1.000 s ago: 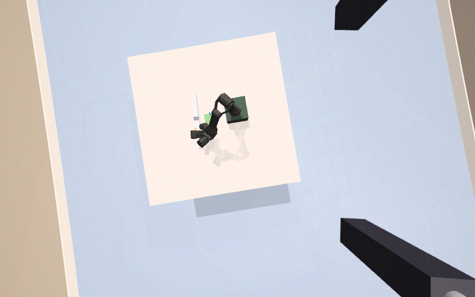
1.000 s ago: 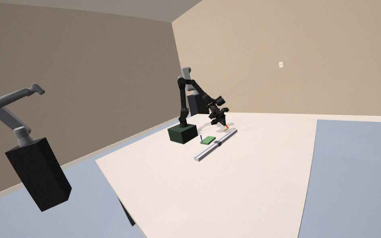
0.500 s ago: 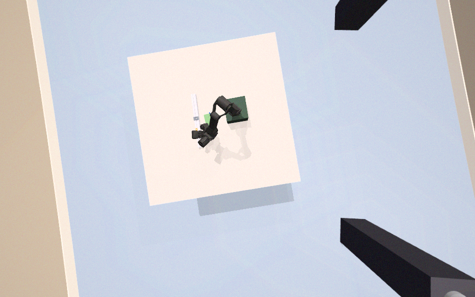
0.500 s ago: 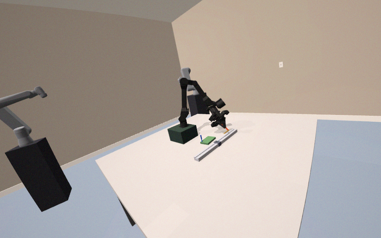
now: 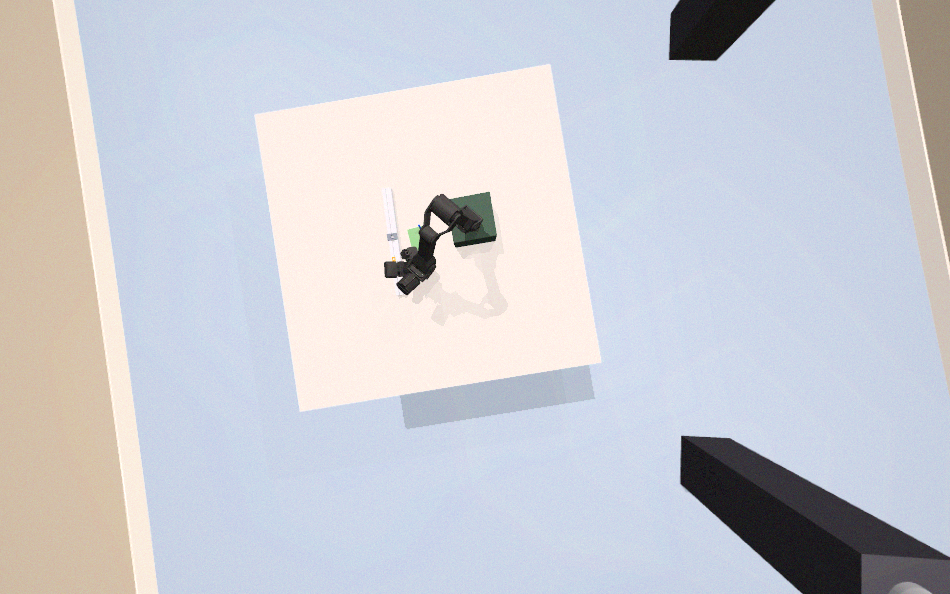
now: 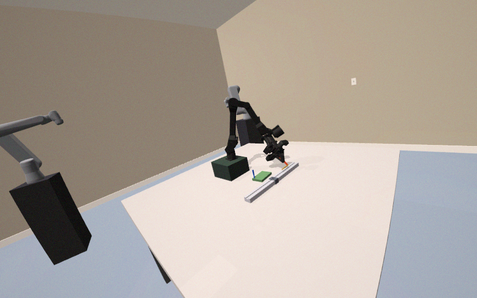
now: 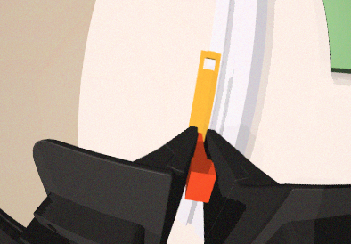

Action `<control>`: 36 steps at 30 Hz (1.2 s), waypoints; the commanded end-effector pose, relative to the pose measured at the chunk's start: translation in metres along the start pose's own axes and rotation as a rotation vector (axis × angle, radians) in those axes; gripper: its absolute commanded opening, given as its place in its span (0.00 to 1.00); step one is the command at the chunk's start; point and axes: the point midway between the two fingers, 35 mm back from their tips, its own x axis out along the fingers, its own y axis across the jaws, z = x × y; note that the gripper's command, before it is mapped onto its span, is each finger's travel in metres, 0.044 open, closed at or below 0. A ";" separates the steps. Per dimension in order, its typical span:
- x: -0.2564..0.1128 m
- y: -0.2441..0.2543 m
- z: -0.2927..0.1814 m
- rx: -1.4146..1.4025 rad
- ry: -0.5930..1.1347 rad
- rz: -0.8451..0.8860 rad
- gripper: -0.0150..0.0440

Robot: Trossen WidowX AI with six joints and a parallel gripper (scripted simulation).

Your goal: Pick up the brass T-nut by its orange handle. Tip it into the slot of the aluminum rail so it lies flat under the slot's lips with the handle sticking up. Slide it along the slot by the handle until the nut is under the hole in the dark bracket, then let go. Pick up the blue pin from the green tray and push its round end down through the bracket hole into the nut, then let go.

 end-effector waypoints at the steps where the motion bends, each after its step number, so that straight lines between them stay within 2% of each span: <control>1: 0.003 -0.002 0.000 0.002 -0.005 0.001 0.00; 36: 0.010 -0.010 -0.001 0.002 -0.005 0.001 0.00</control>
